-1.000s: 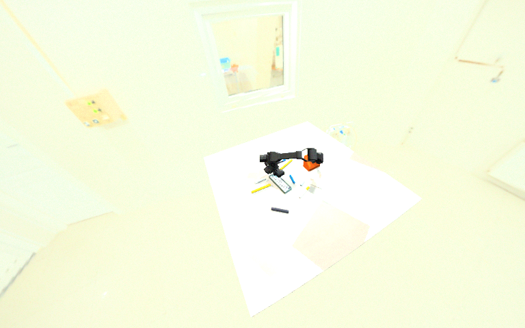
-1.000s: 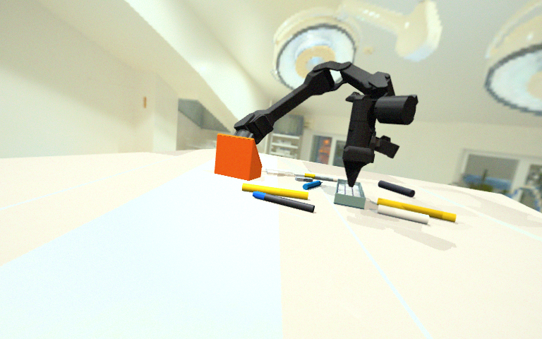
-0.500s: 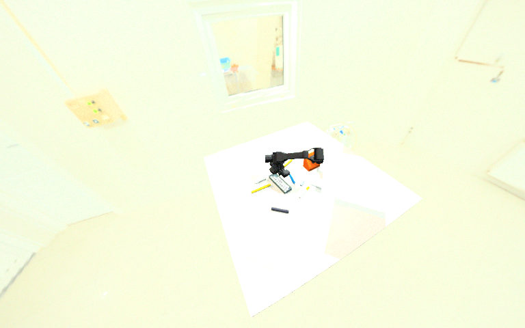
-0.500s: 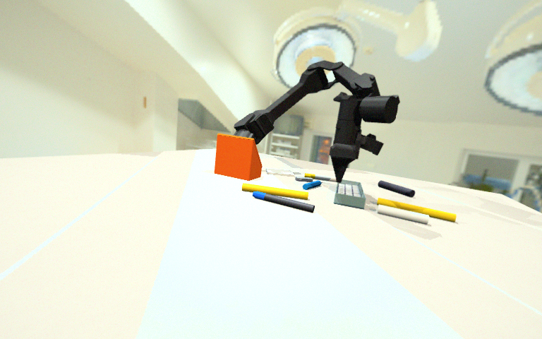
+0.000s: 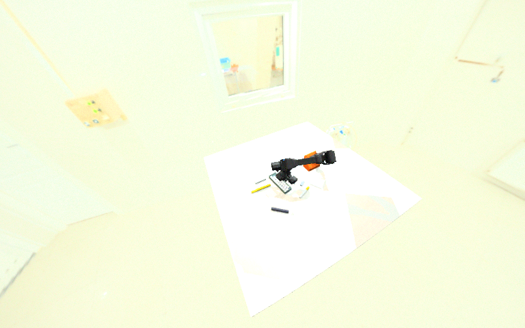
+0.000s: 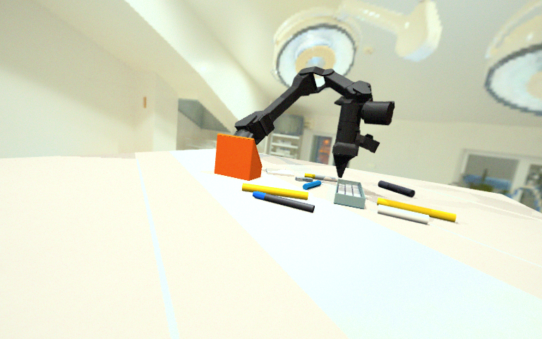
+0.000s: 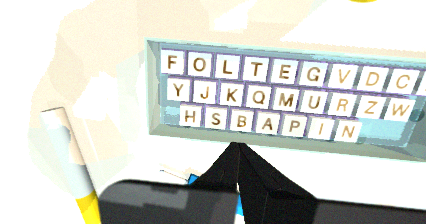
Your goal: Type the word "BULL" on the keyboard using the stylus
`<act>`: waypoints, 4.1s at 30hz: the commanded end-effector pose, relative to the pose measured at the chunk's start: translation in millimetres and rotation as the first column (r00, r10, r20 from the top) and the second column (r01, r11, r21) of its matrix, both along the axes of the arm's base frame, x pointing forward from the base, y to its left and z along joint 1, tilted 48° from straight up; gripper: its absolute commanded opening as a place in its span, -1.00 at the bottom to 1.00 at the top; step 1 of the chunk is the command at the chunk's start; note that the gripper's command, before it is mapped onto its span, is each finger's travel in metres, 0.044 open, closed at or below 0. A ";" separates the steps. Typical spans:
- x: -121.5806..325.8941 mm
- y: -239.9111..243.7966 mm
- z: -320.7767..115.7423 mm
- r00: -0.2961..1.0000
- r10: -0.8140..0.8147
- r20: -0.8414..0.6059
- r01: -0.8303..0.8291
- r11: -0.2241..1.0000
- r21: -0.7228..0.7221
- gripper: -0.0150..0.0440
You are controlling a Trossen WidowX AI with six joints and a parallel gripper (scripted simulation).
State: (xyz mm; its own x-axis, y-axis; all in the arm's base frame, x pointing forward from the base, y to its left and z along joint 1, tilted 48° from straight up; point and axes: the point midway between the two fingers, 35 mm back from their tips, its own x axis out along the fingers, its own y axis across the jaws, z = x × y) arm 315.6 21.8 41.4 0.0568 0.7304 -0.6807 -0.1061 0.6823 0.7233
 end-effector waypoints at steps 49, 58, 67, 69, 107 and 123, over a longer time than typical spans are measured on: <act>-42.6 -29.9 11.2 0.822 0.284 0.494 -0.386 0.915 0.118 0.02; -70.5 -20.7 2.2 0.378 0.247 0.892 -0.539 0.842 -0.005 0.02; -74.0 -19.7 1.4 0.291 0.231 0.929 -0.537 0.843 -0.041 0.02; -74.0 -19.7 1.4 0.291 0.231 0.929 -0.537 0.843 -0.041 0.02; -71.3 0.7 -19.0 0.290 0.230 0.929 -0.537 0.843 -0.041 0.02; -71.0 10.8 -28.5 0.290 0.229 0.929 -0.537 0.843 -0.040 0.02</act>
State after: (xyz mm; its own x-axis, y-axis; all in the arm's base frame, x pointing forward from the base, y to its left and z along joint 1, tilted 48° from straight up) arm 245.2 29.7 14.2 0.1611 0.9593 -0.2319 -0.9716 0.1955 0.1336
